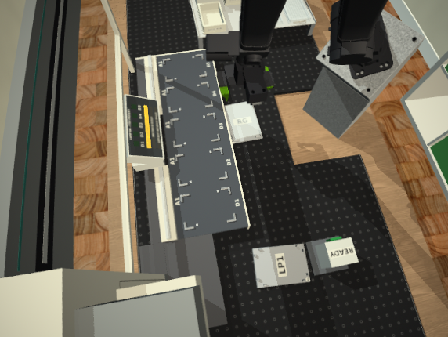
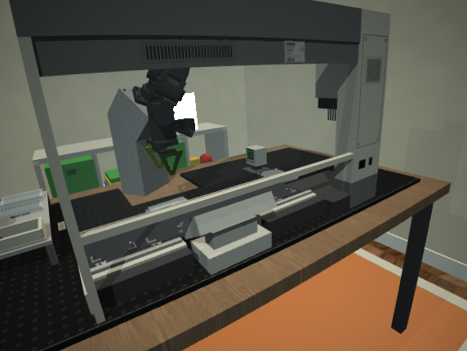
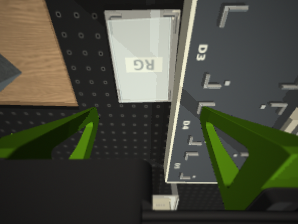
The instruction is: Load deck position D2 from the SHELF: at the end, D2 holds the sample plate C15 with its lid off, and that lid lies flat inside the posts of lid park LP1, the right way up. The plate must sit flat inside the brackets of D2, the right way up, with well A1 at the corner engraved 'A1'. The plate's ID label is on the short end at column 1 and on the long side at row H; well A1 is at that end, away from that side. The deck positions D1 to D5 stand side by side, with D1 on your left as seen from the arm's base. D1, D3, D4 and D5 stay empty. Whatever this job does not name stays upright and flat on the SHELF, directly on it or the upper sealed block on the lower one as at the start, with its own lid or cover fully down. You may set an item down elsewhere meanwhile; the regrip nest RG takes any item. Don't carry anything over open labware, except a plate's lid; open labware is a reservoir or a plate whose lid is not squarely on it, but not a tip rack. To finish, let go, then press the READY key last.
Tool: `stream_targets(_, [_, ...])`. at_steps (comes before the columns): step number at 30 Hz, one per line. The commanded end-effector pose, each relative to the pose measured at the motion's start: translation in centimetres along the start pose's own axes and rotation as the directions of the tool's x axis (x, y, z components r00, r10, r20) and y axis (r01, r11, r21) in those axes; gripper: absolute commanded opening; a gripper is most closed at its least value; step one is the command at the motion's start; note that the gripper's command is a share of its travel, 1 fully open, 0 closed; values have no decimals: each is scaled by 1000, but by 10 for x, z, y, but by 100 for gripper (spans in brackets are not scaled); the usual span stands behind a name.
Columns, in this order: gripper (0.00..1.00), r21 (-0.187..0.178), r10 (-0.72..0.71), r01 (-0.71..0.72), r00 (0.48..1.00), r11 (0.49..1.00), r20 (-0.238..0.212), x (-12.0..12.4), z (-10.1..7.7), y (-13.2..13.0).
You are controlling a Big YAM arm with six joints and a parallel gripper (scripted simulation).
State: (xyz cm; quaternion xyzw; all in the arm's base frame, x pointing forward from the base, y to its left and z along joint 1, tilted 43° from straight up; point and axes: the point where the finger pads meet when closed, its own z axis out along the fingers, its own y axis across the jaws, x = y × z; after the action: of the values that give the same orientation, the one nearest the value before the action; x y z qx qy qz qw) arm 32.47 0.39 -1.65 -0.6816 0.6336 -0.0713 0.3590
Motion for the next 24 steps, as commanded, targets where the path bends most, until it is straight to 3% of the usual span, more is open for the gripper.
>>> stream_targets(1, [100,7,-7,7,1000,1000,-7,2,-11,2])
stream_targets(24, [100,10,-10,10,1000,1000,-8,2,-44,0])
